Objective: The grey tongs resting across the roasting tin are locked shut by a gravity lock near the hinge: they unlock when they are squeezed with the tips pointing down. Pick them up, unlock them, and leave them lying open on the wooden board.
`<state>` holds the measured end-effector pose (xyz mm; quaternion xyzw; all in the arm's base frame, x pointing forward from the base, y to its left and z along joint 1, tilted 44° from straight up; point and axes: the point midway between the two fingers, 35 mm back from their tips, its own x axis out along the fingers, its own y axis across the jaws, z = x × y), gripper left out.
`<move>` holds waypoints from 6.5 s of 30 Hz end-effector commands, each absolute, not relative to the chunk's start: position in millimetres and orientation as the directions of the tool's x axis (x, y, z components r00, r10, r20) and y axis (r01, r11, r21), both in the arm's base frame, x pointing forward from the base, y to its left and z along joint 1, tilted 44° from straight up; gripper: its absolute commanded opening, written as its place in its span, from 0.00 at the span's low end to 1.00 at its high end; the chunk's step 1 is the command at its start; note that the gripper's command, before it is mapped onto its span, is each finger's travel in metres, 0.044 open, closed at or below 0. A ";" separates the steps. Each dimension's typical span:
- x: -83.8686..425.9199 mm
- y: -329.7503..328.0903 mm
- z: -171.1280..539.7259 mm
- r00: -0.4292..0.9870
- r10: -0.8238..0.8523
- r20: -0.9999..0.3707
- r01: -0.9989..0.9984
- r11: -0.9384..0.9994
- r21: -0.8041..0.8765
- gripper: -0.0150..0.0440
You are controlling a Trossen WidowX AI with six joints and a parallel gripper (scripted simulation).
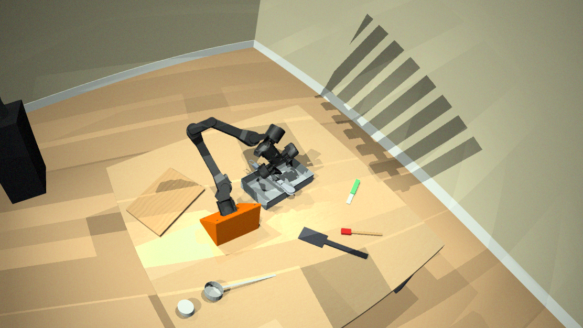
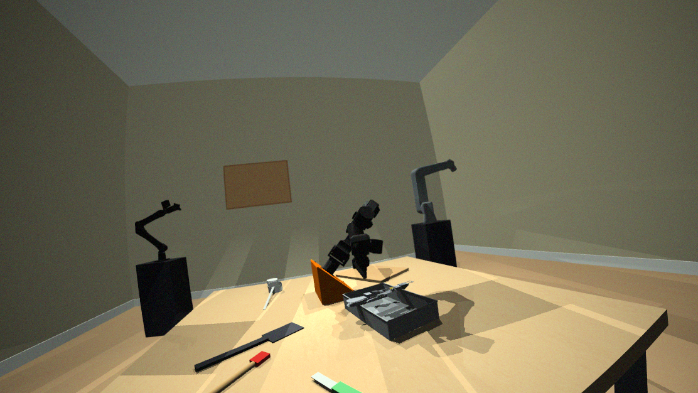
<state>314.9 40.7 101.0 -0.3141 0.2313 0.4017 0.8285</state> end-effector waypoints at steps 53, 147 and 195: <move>281.1 149.6 90.0 0.414 0.732 -0.541 -0.859 0.117 -0.499 0.69; 289.1 123.7 130.3 -0.013 0.702 -0.712 -0.953 -0.224 -0.204 0.00; 129.3 199.8 261.4 -0.060 0.665 -0.744 -0.579 -0.630 -0.517 0.00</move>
